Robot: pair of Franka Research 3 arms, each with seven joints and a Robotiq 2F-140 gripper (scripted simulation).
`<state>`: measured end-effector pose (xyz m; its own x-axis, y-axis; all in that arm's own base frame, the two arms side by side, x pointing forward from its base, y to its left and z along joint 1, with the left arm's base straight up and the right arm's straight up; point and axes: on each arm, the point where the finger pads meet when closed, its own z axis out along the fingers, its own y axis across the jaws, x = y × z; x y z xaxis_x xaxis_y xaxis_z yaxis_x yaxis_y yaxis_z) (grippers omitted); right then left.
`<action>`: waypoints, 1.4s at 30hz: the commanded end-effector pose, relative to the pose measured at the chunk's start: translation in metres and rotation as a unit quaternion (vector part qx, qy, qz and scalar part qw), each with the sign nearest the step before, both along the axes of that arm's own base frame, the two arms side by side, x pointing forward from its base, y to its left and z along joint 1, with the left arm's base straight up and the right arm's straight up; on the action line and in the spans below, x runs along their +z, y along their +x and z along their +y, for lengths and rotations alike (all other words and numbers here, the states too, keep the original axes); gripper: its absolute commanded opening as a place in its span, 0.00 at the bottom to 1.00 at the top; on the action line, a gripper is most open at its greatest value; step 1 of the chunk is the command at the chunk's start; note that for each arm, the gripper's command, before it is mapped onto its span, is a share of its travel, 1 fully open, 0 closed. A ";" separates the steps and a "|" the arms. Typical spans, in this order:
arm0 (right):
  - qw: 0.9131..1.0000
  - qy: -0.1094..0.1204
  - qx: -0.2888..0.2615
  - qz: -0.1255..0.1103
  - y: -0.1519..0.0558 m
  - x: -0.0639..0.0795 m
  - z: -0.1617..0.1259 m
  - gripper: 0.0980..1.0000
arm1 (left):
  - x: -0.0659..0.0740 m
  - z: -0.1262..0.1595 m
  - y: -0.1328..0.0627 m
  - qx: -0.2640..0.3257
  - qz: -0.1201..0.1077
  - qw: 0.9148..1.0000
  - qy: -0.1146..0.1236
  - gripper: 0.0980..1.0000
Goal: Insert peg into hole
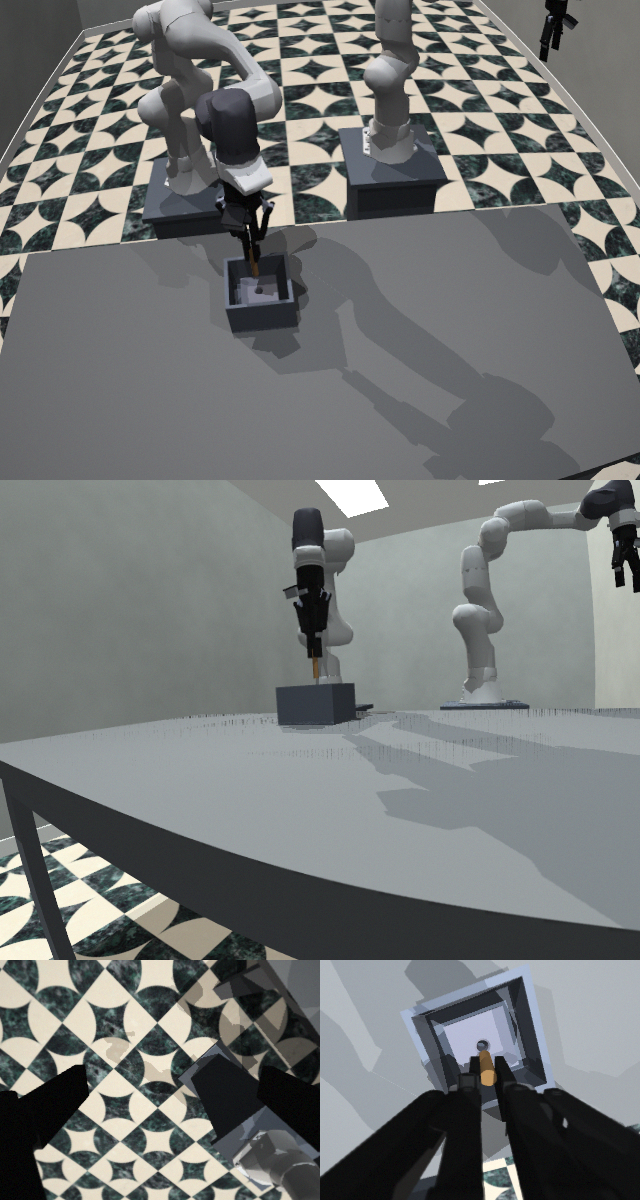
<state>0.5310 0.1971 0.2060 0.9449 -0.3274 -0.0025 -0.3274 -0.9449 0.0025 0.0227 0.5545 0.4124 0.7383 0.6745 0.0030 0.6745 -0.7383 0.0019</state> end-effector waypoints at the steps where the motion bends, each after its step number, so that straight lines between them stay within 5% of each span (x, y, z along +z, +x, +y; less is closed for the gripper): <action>1: 1.000 0.001 0.003 -0.002 0.001 0.001 0.000 0.00 | 0.001 0.000 -0.001 0.003 0.002 1.000 0.000 1.00; 23: 1.000 0.001 0.003 -0.002 0.002 -0.005 0.000 0.00 | 0.001 0.000 -0.001 0.003 0.002 1.000 0.000 1.00; 42: 1.000 0.001 0.003 -0.002 0.002 -0.044 0.000 0.00 | 0.001 0.000 -0.001 0.003 0.002 1.000 0.000 1.00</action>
<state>0.5288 0.1963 0.1650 0.9449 -0.3273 -0.0086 -0.3272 -0.9449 0.0108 0.0227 0.5545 0.4124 0.7383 0.6745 0.0030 0.6745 -0.7383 0.0019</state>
